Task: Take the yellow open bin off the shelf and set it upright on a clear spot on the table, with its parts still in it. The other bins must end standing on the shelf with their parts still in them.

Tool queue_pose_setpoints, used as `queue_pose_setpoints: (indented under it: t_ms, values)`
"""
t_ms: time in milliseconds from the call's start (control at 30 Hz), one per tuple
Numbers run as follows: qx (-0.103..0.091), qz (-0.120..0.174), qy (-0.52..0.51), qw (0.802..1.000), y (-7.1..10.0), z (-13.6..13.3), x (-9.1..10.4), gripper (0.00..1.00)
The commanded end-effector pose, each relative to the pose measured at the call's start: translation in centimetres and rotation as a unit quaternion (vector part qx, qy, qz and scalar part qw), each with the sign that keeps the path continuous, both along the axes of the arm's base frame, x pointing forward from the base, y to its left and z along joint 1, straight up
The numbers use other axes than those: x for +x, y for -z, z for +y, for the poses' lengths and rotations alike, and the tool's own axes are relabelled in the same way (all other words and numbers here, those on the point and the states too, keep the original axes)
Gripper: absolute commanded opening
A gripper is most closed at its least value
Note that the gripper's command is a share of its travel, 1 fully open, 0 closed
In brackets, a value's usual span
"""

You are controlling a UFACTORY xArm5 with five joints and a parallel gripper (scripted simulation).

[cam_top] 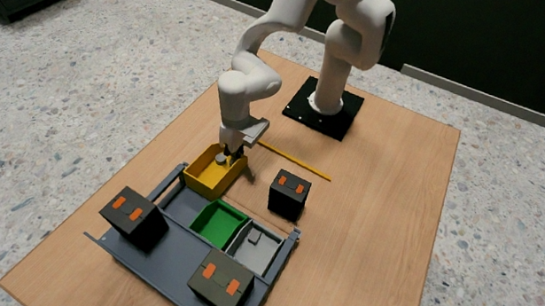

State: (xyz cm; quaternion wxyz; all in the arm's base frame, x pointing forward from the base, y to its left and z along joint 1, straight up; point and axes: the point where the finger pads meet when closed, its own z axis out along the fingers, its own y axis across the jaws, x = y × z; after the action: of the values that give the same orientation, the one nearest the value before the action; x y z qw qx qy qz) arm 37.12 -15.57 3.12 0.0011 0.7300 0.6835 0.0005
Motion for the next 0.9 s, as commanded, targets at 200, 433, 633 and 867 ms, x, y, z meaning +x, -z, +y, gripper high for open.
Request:
queue_pose_setpoints:
  t_ms: [200, 433, 633, 867]
  values:
    - [0.001, -0.002, 0.000, 1.000, 0.08, -0.05, 0.13, 0.00]
    - [0.001, -0.002, 0.000, 1.000, 0.08, -0.05, 0.13, 0.00]
    - [0.001, -0.002, 0.000, 1.000, 0.08, -0.05, 0.13, 0.00]
    - [-0.001, -0.002, 0.000, 1.000, 0.08, -0.05, 0.13, 1.00]
